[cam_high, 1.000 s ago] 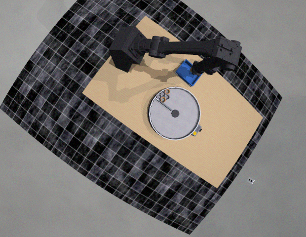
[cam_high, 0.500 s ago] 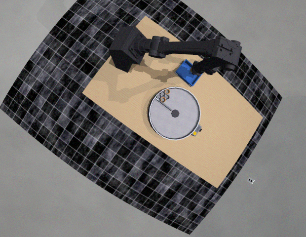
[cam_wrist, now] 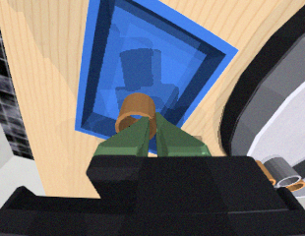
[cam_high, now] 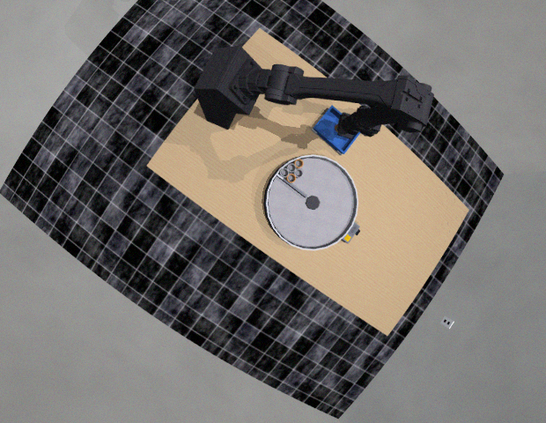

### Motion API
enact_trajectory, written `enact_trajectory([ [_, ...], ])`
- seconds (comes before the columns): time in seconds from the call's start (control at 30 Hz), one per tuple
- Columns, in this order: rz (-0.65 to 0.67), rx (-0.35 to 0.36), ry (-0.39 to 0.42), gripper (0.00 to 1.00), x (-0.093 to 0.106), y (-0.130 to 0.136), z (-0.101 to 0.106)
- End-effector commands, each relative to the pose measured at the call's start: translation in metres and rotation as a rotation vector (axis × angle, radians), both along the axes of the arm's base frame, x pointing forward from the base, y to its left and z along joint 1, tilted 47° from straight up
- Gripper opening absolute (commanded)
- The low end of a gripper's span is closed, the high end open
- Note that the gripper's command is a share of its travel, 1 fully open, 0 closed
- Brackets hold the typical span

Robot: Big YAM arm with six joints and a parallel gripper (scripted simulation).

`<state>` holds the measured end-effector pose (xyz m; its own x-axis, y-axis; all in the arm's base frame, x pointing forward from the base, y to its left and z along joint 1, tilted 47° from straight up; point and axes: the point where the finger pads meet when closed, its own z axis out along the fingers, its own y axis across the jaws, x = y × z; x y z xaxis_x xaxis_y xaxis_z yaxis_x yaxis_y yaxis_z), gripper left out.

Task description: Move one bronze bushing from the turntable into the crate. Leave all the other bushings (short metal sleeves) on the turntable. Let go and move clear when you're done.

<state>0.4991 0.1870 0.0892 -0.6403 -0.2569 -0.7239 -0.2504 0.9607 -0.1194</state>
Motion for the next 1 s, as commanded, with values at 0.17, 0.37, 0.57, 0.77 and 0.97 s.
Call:
enact_trajectory([
  [0.17,0.0,-0.009,-0.007,0.0,0.0191,-0.0006,-0.0119],
  [0.37,-0.001,-0.008,-0.007,0.0,0.0191,-0.0007,-0.0119],
  [0.57,-0.001,-0.01,-0.002,0.0,0.0173,-0.0015,-0.014],
  [0.77,-0.001,-0.01,-0.002,0.0,0.0173,-0.0015,-0.014],
  [0.97,-0.001,-0.01,-0.002,0.0,0.0173,-0.0015,-0.014],
])
